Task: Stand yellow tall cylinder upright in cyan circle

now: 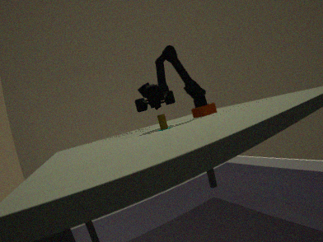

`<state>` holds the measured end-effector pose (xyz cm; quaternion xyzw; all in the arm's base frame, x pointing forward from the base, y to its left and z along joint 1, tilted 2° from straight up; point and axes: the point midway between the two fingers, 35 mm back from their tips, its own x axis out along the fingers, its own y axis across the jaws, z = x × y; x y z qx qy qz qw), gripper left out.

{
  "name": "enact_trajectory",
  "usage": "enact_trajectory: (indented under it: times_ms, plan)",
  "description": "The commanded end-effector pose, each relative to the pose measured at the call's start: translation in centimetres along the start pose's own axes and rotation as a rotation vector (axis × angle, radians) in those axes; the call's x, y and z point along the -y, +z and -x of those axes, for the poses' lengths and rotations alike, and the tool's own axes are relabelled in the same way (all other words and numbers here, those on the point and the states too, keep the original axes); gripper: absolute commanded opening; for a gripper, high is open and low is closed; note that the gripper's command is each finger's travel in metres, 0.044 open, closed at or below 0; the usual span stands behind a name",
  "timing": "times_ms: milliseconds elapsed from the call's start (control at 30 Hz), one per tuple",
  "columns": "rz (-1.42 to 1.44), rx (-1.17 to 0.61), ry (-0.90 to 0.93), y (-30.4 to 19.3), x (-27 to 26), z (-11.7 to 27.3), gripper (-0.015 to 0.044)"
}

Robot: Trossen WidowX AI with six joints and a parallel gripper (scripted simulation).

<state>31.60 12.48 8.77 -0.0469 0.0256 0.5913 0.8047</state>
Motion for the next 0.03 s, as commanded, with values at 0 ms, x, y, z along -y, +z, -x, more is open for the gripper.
enact_trajectory:
  times_ms: [0]
  plan:
    - [0.005, 0.002, 0.002, 1.49, -0.31, 0.24, 0.04]
